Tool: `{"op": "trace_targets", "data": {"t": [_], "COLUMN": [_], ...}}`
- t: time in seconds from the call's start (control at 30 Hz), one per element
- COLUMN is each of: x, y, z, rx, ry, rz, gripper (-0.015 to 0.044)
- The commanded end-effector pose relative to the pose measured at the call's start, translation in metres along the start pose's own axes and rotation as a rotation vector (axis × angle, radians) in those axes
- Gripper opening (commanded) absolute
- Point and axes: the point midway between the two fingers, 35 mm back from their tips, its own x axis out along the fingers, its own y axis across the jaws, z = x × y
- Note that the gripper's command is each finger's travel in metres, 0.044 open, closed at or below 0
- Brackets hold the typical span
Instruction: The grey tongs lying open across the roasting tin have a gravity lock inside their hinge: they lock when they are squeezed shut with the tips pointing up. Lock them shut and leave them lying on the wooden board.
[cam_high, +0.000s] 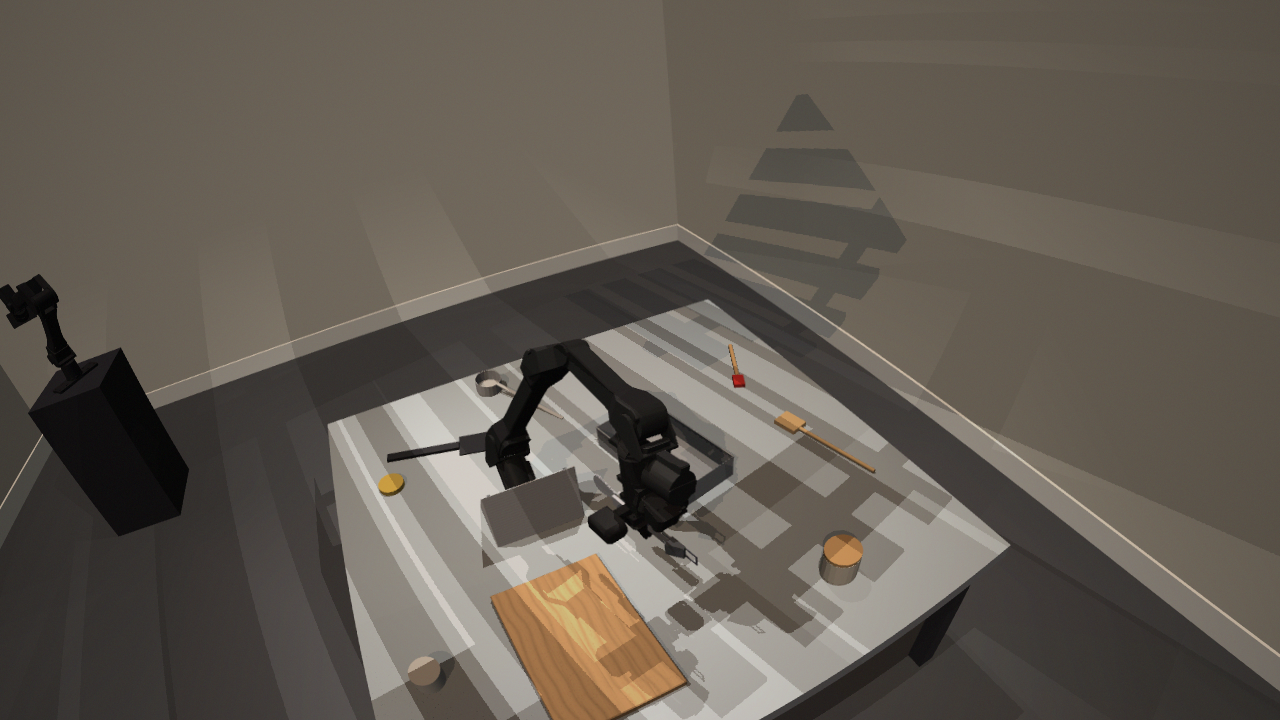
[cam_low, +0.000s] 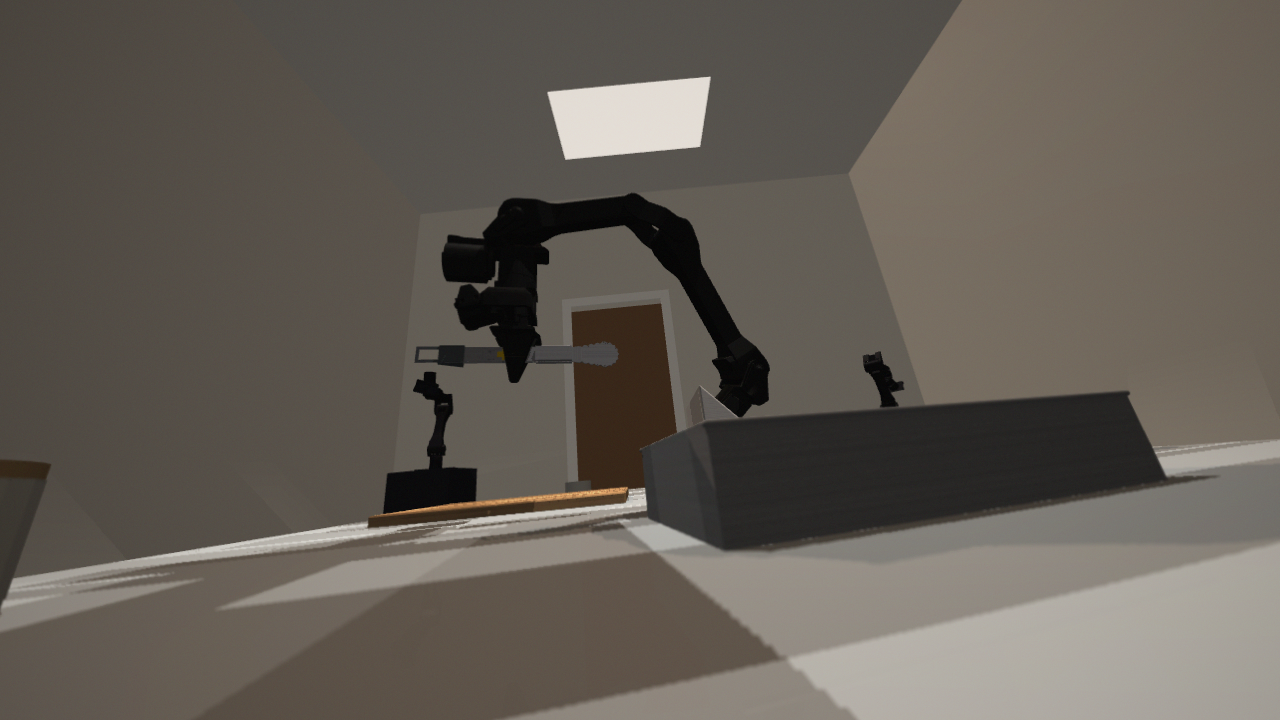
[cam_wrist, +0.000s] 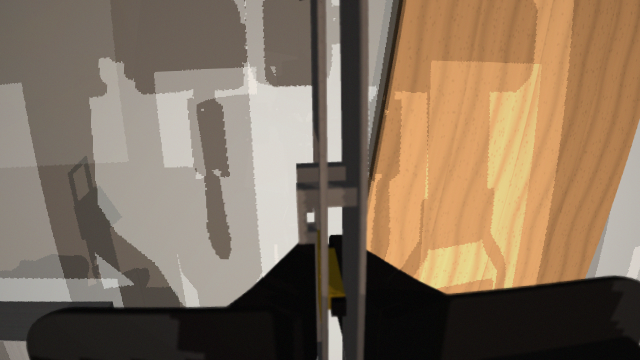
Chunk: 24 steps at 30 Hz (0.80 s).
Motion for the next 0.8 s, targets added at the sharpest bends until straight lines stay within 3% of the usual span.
{"op": "trace_targets", "data": {"t": [0.0, 0.77], "x": [-0.003, -0.002], "y": [-0.011, -0.064], "z": [0.005, 0.012], "rx": [0.166, 1.056], "ry": [-0.014, -0.014], "rz": [-0.001, -0.001], "gripper": [-0.0150, -0.0150]}}
